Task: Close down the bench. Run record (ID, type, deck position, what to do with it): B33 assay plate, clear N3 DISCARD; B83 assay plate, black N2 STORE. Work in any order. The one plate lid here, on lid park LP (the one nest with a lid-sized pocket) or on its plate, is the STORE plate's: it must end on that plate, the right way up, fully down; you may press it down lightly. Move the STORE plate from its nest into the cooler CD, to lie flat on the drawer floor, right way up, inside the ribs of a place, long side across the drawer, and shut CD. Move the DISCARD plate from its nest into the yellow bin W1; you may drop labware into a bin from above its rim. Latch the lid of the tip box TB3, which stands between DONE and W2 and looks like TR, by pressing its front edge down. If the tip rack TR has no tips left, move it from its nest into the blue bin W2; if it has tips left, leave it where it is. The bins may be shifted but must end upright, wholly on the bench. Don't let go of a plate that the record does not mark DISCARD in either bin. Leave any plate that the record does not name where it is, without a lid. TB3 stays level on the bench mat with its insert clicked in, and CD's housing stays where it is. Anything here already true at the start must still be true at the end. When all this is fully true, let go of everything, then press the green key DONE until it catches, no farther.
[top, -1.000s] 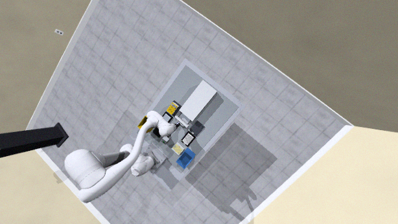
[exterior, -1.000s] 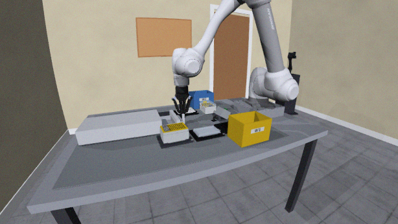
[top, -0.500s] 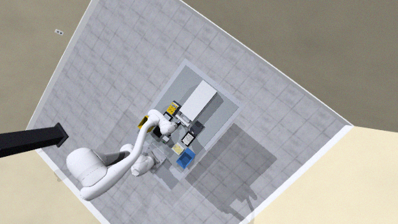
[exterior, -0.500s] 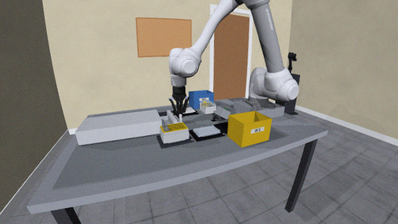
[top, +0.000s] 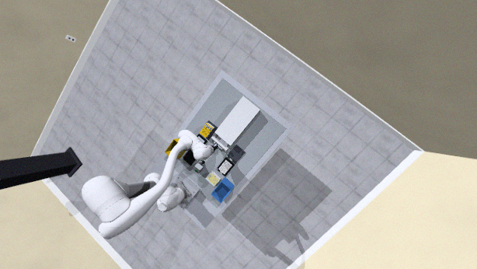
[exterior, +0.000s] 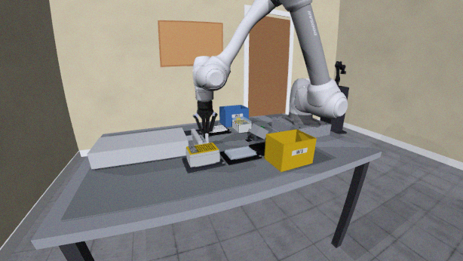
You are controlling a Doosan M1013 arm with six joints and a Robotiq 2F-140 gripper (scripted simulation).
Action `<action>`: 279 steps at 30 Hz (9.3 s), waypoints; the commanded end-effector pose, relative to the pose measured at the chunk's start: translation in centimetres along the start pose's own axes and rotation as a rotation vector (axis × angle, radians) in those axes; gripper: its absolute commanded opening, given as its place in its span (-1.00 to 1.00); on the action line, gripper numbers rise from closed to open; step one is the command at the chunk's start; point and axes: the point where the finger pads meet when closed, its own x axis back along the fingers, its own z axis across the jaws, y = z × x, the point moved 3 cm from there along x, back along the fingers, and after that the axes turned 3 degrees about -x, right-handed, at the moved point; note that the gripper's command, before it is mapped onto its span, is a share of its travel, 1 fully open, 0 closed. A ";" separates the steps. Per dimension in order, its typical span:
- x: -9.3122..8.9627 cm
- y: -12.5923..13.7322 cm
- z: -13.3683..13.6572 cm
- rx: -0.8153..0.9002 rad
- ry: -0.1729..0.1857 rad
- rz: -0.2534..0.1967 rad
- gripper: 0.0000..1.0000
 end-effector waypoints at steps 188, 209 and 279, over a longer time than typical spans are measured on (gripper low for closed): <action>4.0 0.0 -0.8 0.000 0.000 0.000 -1.00; 6.5 0.0 -0.8 0.000 0.000 0.000 -1.00; 11.7 -7.3 -5.6 -0.733 0.000 0.000 0.33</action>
